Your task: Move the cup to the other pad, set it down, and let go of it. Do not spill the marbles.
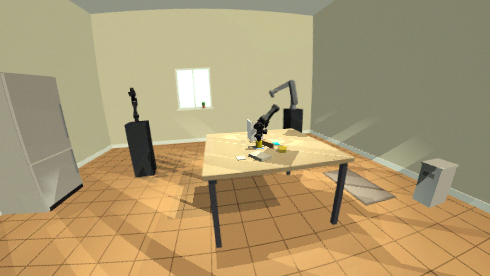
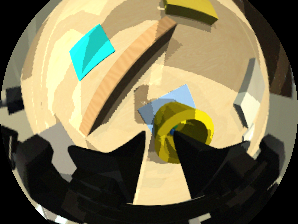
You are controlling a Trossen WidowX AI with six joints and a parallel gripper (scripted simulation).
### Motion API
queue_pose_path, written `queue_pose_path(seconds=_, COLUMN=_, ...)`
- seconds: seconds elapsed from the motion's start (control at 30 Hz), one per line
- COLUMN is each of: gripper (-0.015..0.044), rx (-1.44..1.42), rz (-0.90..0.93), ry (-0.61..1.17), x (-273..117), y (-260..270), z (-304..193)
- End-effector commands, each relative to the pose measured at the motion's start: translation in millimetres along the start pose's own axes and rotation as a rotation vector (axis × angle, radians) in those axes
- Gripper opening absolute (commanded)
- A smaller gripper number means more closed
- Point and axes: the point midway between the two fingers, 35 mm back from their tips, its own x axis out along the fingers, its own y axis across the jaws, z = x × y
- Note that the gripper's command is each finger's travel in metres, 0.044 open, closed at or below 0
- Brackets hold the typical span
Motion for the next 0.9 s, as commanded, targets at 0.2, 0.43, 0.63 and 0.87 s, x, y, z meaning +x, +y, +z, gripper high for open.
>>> queue_pose_path(seconds=0.2, gripper=0.0166, rx=0.006, rz=0.003, ry=-0.006, x=16, y=2, z=1)
queue_pose_path(seconds=0.43, gripper=0.0147, rx=0.0, rz=0.004, ry=-0.001, x=15, y=2, z=0)
queue_pose_path(seconds=0.63, gripper=0.0107, rx=0.0, rz=0.004, ry=-0.001, x=15, y=2, z=0)
queue_pose_path(seconds=0.87, gripper=0.006, rx=0.0, rz=0.004, ry=-0.001, x=15, y=2, z=0)
